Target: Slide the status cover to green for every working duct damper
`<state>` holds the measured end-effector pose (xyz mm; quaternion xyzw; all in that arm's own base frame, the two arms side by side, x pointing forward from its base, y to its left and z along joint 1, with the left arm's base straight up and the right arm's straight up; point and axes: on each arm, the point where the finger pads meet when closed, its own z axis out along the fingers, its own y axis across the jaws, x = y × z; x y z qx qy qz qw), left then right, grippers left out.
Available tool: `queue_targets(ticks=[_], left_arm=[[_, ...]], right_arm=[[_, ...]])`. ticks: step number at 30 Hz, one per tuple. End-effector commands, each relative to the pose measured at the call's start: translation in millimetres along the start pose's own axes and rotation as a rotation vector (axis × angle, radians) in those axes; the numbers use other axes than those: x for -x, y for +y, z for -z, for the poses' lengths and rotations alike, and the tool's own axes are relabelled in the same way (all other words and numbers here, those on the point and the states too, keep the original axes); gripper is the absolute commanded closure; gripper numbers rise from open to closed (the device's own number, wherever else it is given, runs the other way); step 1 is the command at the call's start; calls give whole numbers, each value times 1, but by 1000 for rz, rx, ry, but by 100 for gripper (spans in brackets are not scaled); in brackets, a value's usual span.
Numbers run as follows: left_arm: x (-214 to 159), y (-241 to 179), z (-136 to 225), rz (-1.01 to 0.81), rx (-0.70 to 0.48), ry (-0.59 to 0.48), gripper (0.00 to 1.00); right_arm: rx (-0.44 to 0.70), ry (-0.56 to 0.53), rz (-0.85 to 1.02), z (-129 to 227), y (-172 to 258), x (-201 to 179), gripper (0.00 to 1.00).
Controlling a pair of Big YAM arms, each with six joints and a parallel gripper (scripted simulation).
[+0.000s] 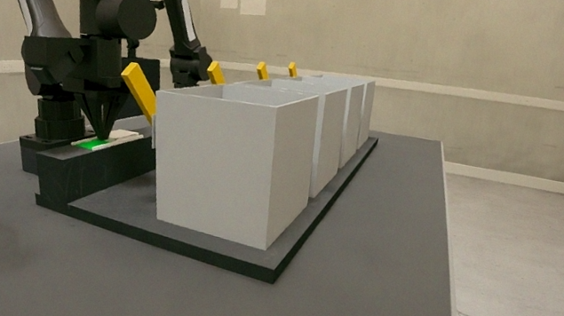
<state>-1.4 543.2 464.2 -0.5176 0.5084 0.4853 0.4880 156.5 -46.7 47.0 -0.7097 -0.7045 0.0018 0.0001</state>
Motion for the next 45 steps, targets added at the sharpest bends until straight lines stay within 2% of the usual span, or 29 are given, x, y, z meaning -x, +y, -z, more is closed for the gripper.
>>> queue_targets(ticks=[1,45], left_arm=[[36,3,0,-12,3,-53,0],[36,3,0,-12,3,-53,0]], right_arm=[[10,2,-1,4,4,-2,100],[9,3,0,5,3,-5,100]])
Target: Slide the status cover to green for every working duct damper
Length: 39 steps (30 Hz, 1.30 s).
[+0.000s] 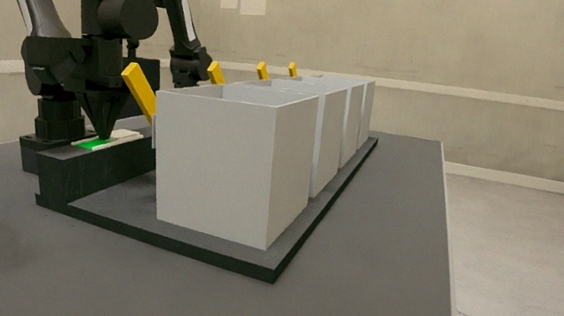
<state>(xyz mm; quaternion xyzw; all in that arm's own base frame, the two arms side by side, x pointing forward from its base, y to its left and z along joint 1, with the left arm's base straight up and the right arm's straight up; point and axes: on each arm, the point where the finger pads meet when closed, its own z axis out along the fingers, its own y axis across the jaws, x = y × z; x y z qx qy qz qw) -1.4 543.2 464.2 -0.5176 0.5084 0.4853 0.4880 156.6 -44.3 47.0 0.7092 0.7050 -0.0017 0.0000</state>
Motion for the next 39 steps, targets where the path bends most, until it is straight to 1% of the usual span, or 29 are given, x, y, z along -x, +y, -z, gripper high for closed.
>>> queue_targets(ticks=[1,25,39], left_arm=[[36,3,0,-12,3,-53,0],[36,3,0,-12,3,-53,0],[36,3,0,-12,3,-53,0]], right_arm=[[8,3,-2,4,3,-3,100],[12,2,-4,5,4,-1,100],[40,-8,6,12,16,9,100]])
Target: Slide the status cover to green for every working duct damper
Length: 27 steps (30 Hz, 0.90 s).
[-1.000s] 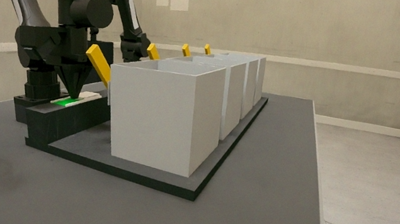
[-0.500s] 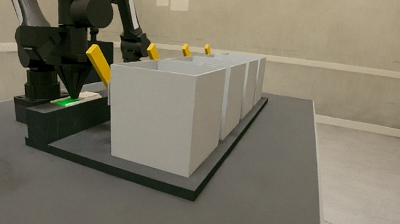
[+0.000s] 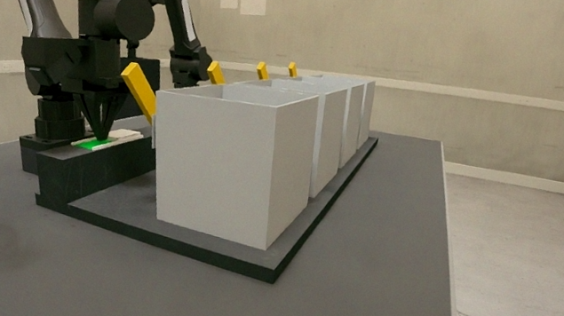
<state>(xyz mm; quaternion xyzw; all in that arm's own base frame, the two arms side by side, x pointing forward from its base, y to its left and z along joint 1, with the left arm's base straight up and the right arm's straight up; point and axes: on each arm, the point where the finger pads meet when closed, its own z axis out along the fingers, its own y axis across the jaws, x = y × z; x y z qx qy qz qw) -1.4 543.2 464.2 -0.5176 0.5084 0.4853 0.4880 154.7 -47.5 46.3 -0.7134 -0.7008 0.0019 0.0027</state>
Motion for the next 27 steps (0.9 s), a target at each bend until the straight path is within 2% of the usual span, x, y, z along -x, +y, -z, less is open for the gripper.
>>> queue_targets(ticks=[1,22,27], left_arm=[[36,3,0,-12,4,-53,0],[36,3,0,-12,4,-53,0],[36,3,0,-12,4,-53,0]], right_arm=[[44,-11,21,13,18,5,100],[69,-18,16,62,22,6,100],[41,-10,16,59,18,5,100]])
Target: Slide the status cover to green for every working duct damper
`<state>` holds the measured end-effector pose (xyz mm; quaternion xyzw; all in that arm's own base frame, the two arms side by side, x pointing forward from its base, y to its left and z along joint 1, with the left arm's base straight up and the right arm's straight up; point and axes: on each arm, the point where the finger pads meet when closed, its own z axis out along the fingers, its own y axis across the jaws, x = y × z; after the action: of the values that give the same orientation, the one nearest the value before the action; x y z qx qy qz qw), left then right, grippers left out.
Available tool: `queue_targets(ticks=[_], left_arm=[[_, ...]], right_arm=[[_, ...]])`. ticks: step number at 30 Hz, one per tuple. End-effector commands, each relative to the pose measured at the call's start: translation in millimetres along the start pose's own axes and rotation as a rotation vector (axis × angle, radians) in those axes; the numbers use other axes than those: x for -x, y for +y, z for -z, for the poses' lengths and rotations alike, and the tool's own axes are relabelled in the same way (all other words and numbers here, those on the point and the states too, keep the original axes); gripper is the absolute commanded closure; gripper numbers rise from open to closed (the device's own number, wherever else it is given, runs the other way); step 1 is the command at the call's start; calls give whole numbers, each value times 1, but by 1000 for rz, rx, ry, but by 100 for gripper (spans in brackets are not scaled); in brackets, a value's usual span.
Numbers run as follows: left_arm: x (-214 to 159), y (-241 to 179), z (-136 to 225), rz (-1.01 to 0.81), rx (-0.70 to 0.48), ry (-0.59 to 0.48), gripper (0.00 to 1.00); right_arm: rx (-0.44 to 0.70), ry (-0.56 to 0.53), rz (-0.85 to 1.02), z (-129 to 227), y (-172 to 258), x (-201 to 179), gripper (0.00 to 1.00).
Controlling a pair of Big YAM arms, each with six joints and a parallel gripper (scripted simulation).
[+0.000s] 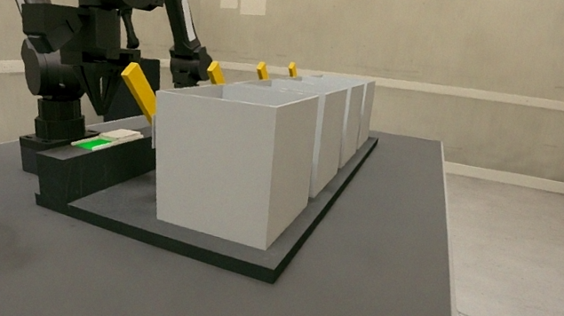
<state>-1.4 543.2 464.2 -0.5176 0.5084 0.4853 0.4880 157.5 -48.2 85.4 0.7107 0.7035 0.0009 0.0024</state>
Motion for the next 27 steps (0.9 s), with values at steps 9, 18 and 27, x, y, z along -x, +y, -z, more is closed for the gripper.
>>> queue_targets(ticks=[9,18,27], left_arm=[[36,3,0,-12,4,-53,0],[36,3,0,-12,4,-53,0],[36,3,0,-12,4,-53,0]], right_arm=[[45,-11,9,23,17,5,100],[53,-14,9,28,19,5,0],[59,-15,9,54,17,5,0]])
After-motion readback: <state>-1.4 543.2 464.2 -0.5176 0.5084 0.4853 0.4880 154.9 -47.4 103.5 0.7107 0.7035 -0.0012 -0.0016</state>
